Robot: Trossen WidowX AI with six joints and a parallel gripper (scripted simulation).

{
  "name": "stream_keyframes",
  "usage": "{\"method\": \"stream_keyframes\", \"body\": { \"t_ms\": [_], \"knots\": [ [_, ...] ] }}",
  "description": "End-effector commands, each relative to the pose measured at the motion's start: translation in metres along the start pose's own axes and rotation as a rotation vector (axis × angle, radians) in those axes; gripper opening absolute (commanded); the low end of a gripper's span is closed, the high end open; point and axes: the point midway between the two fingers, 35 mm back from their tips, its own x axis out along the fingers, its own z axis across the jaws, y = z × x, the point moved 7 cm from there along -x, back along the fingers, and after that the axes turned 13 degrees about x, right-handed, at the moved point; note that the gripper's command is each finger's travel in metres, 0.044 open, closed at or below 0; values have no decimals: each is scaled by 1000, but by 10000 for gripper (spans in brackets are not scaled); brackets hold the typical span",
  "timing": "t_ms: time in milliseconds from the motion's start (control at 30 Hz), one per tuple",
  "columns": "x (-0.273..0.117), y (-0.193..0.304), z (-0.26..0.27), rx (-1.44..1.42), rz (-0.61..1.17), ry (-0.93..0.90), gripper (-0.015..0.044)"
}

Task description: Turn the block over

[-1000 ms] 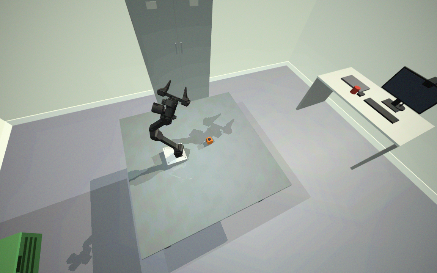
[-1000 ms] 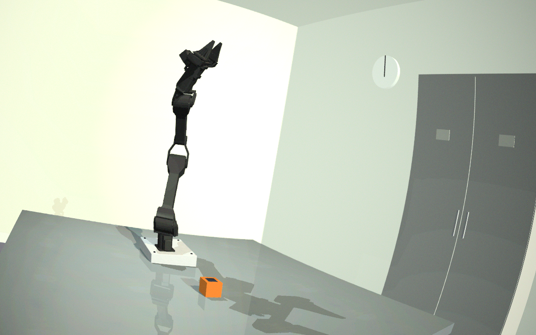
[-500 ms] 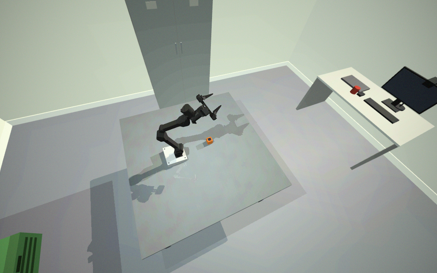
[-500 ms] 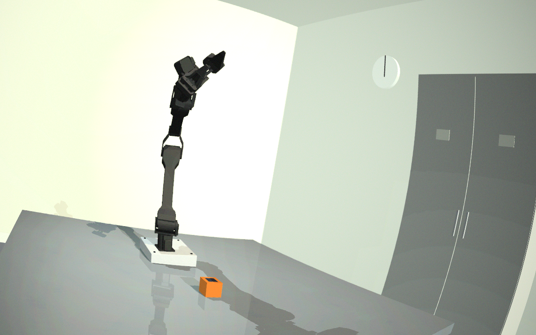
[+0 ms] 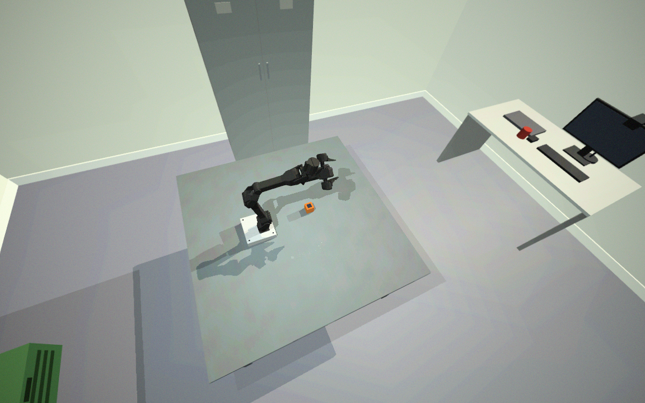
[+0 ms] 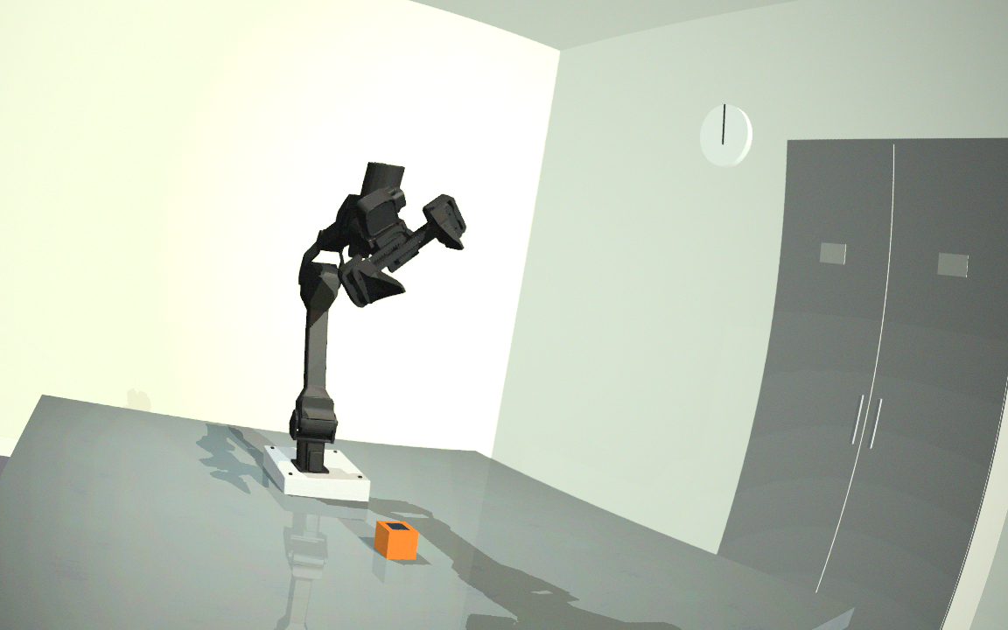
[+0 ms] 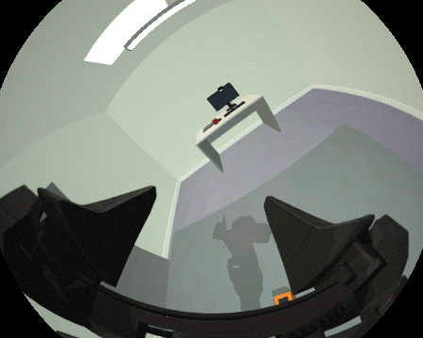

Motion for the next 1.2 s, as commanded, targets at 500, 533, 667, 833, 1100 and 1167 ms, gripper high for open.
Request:
{"method": "stream_keyframes", "body": {
  "t_ms": [500, 533, 667, 833, 1100, 1167],
  "knots": [
    [55, 183, -152, -511, 960, 812, 440],
    [53, 189, -157, -539, 1009, 838, 440],
    [51, 194, -161, -562, 1049, 859, 440],
    [48, 192, -163, -563, 1049, 859, 440],
    [57, 209, -192, -563, 1049, 859, 440],
    [57, 209, -192, -563, 1049, 859, 440]
  ]
}}
